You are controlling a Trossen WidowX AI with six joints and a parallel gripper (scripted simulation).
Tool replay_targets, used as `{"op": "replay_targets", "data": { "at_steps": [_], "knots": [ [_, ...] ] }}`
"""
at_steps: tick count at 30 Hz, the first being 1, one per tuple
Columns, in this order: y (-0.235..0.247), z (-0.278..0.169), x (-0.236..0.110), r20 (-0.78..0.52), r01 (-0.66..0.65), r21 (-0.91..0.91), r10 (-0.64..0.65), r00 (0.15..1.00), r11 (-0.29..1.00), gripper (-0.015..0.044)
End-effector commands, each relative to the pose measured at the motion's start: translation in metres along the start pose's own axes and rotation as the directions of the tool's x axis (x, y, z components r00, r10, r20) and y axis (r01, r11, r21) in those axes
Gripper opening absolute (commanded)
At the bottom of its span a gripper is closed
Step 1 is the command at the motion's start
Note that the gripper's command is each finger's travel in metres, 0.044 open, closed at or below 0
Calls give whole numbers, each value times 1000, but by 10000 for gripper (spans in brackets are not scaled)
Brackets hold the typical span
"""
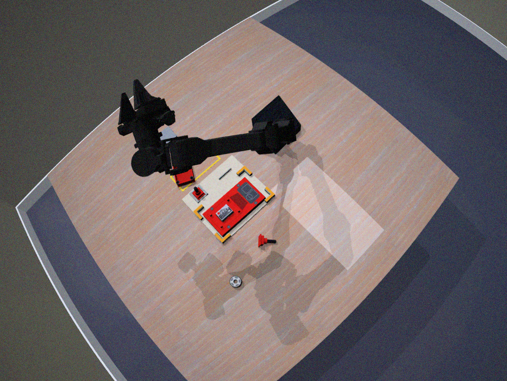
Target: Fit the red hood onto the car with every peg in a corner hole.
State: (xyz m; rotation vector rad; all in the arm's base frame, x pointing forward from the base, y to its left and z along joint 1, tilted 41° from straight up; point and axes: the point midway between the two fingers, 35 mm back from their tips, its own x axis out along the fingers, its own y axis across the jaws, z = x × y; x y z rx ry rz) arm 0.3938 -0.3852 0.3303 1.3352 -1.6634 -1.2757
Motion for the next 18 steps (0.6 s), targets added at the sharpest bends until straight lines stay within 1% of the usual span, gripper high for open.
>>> {"op": "replay_targets", "data": {
  "at_steps": [1, 2, 4, 7, 10, 13, 15, 18],
  "knots": [
    [-2, 0, 0, -4, 5, -18, -5, 1000, 1000, 440],
    [-7, -1, 1, -14, 18, -73, -19, 1000, 997, 440],
    [-27, -4, 4, -48, 59, -271, -75, 996, 961, 440],
    [-61, -6, 6, -92, 93, -568, -175, 980, 818, 440],
    [-96, -4, 6, -118, 77, -801, -282, 952, 594, 440],
    [-130, 1, 4, -127, 8, -946, -393, 911, 323, 440],
    [-153, 7, 1, -123, -66, -989, -467, 876, 135, 440],
    [-186, 18, -4, -102, -212, -969, -574, 812, -127, 440]
  ]
}}
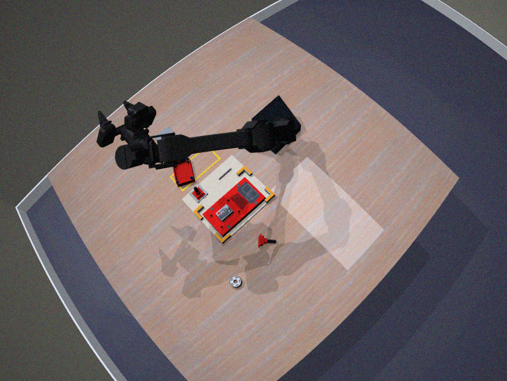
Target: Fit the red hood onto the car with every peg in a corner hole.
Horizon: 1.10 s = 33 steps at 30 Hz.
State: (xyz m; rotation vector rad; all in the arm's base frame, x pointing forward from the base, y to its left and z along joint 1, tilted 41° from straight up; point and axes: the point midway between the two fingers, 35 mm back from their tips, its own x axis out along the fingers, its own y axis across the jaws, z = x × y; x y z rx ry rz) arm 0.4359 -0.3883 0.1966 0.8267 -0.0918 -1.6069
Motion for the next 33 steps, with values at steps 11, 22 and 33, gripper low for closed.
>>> {"op": "replay_targets", "data": {
  "at_steps": [11, 22, 33],
  "knots": [
    [-103, -138, 13, -535, -483, -843, -276, 798, 237, 440],
    [-183, -200, -24, -757, -897, -280, -496, 426, -343, 440],
    [-247, -230, -85, -813, -641, 480, -578, -68, -599, 440]
  ]
}}
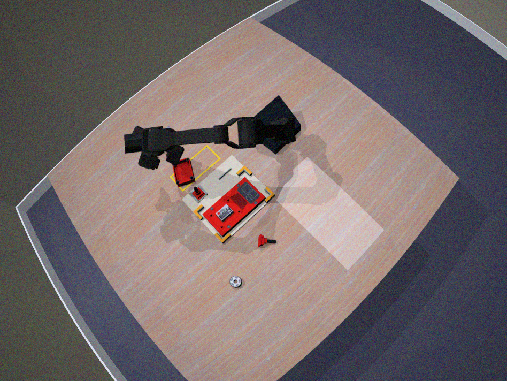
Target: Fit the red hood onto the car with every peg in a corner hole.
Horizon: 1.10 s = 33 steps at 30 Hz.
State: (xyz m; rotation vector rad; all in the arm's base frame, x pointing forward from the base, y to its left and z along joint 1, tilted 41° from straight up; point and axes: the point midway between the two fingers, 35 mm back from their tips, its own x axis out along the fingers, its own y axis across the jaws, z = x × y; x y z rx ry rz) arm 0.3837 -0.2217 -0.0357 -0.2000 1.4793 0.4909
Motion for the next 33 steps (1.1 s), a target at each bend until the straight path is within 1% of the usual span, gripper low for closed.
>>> {"op": "replay_targets", "data": {
  "at_steps": [1, 4, 6, 18, 33],
  "knots": [
    [63, -5, 35, 116, -258, -496, 358, 927, 829, 440],
    [76, -6, 39, 164, -256, -617, 439, 883, 744, 440],
    [78, -6, 40, 174, -250, -641, 455, 873, 725, 440],
    [79, -4, 40, 174, -250, -641, 456, 873, 725, 440],
    [84, -1, 50, 175, -250, -641, 455, 873, 725, 440]
  ]
}}
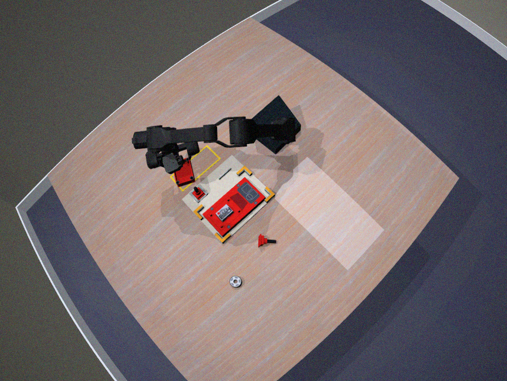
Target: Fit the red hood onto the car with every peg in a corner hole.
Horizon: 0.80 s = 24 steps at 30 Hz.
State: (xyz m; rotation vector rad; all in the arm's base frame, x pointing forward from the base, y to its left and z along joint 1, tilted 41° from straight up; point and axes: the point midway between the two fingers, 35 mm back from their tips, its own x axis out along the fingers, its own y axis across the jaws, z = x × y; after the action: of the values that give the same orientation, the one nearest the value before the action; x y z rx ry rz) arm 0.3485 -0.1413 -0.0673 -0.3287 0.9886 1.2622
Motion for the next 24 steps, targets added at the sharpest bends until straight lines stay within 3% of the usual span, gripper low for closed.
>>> {"op": "replay_targets", "data": {
  "at_steps": [1, 24],
  "knots": [
    [1, 0, 5, 4, -6, 7, 6, 1000, 1000, 440],
    [1, 1, 24, 5, -6, 7, 6, 1000, 1000, 440]
  ]
}}
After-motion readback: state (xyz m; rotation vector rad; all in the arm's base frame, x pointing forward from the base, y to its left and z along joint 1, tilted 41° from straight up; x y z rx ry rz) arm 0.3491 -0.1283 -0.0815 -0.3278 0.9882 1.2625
